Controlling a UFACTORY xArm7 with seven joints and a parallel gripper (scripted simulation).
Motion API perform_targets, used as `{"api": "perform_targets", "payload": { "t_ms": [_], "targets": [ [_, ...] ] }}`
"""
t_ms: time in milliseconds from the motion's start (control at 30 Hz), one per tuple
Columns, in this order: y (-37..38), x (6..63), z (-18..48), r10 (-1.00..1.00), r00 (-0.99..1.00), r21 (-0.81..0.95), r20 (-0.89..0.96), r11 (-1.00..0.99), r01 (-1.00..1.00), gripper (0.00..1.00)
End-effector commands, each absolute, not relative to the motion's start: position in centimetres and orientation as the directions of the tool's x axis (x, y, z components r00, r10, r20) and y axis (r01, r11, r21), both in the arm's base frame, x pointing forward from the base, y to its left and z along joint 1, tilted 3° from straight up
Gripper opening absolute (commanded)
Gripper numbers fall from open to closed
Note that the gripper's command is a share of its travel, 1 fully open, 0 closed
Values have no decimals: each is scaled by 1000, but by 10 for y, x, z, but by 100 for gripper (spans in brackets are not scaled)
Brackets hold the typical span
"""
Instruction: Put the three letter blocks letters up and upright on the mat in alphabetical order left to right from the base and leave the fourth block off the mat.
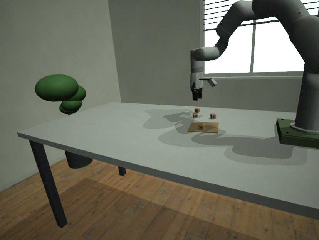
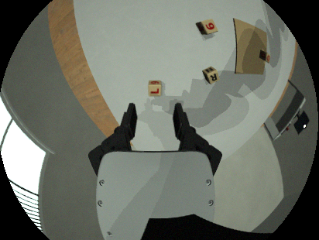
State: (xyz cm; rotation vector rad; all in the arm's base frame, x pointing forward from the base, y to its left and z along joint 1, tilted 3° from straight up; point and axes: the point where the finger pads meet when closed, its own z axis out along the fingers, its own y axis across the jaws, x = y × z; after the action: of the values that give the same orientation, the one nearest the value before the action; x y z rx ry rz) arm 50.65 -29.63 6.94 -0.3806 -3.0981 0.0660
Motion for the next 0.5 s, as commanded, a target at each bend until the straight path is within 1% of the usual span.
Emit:
{"api": "perform_targets", "payload": {
  "t_ms": [0, 467],
  "targets": [
    [-297, 508, 72, 242, -970, -46, 9, 969, 242, 63],
    [-297, 508, 68, 243, -970, -46, 9, 969, 242, 63]
  ]
}}
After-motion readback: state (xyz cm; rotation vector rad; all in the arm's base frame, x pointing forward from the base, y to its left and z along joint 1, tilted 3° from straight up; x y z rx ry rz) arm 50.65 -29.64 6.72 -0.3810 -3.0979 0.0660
